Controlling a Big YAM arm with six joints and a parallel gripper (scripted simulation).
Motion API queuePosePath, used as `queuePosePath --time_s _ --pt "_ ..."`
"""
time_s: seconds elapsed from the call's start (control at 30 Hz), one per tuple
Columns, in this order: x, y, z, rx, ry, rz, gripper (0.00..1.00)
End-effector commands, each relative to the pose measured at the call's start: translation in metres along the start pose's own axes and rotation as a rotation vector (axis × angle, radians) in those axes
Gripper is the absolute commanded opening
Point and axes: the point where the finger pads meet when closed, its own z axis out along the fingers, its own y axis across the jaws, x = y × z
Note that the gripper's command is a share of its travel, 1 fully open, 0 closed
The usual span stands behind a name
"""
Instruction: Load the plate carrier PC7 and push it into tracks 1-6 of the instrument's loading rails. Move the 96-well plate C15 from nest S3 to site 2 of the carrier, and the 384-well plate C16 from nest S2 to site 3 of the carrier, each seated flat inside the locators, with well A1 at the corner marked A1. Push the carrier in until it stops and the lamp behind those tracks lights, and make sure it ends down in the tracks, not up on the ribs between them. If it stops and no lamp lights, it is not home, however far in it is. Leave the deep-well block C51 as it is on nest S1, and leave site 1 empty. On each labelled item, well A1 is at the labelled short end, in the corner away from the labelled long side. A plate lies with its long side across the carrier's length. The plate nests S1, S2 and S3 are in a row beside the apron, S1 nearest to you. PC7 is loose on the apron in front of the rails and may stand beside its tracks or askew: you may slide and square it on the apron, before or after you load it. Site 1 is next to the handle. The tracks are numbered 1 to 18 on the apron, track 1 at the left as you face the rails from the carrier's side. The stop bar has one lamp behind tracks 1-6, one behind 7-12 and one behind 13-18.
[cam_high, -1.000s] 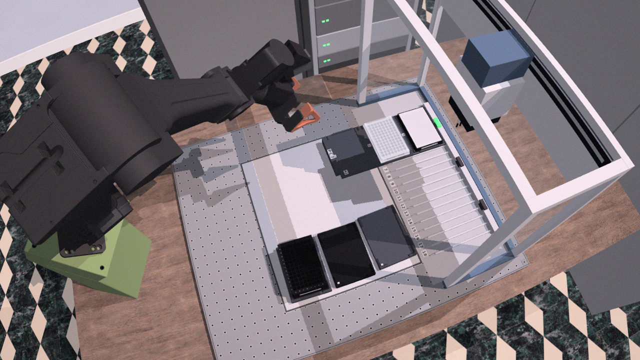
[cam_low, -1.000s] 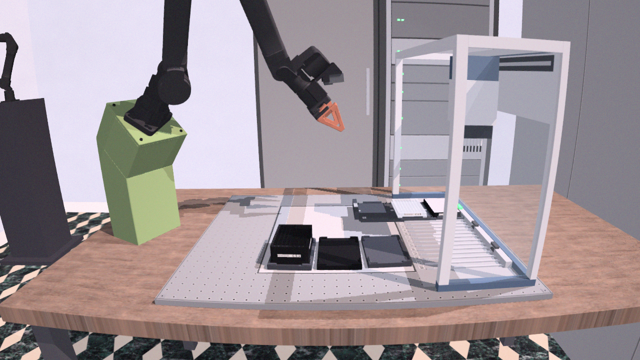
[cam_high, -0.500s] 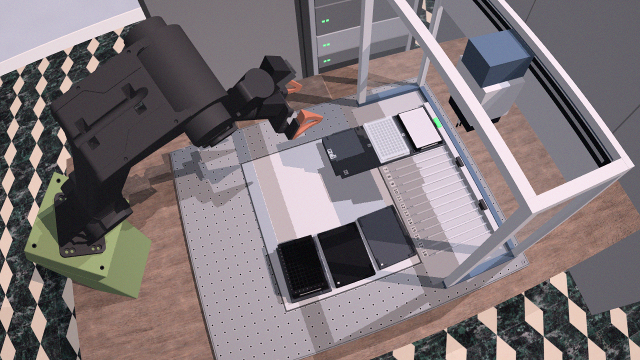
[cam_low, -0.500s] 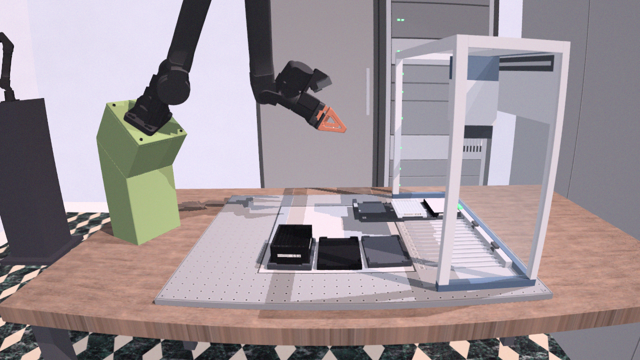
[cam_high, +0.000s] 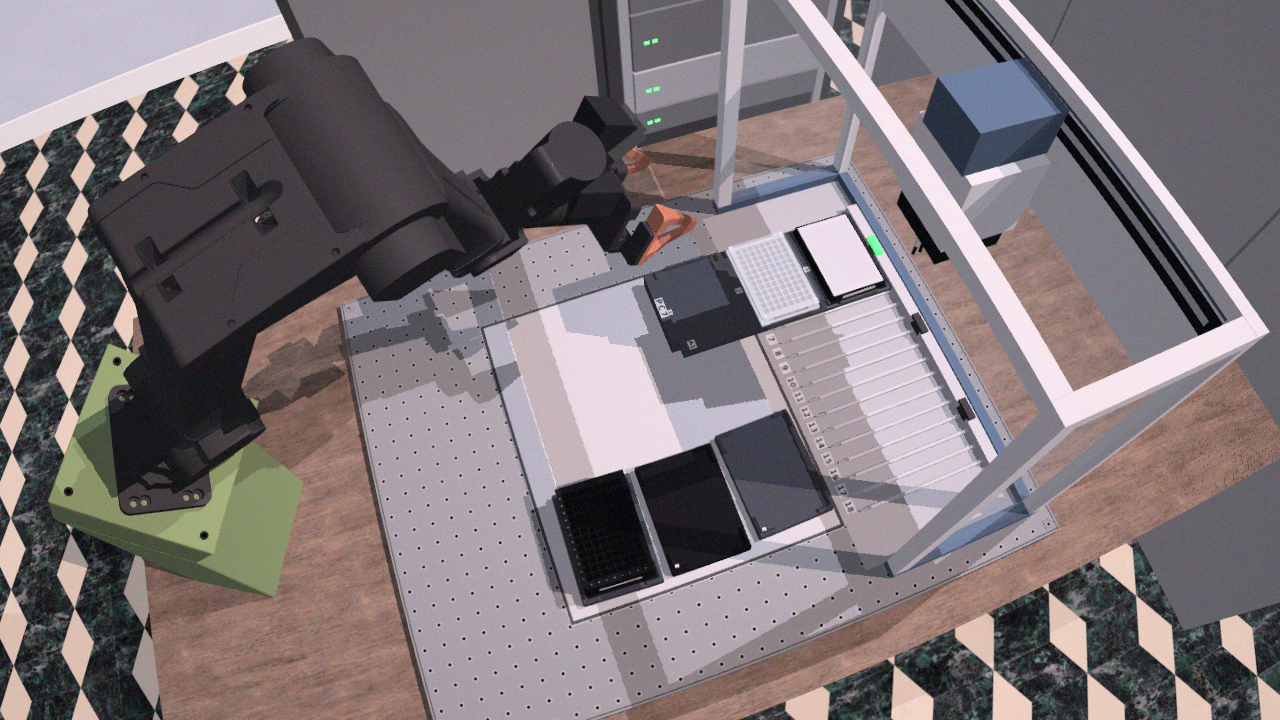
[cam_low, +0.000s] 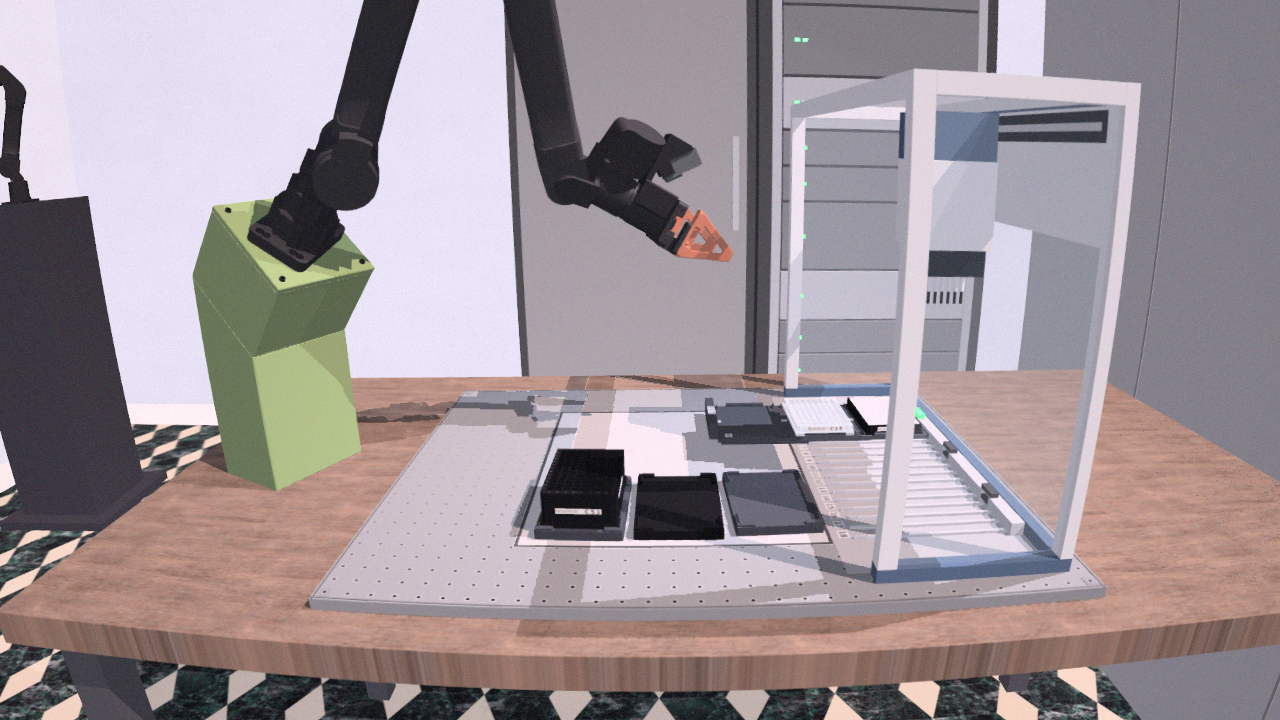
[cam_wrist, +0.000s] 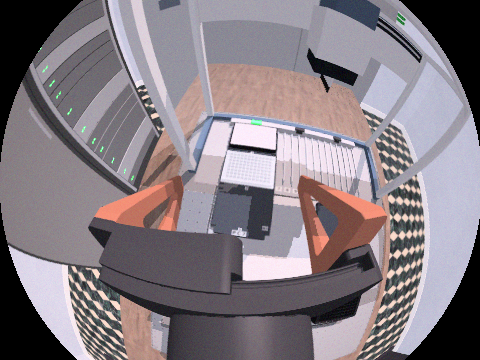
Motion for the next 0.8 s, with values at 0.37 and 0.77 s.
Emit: queuePosePath --time_s 0.37,0.77 --pt "-0.048 -0.01 0.045 0.0 -0.044 0.022 1.0" --pt "-0.061 -0.03 0.09 0.016 -0.025 0.016 1.0"
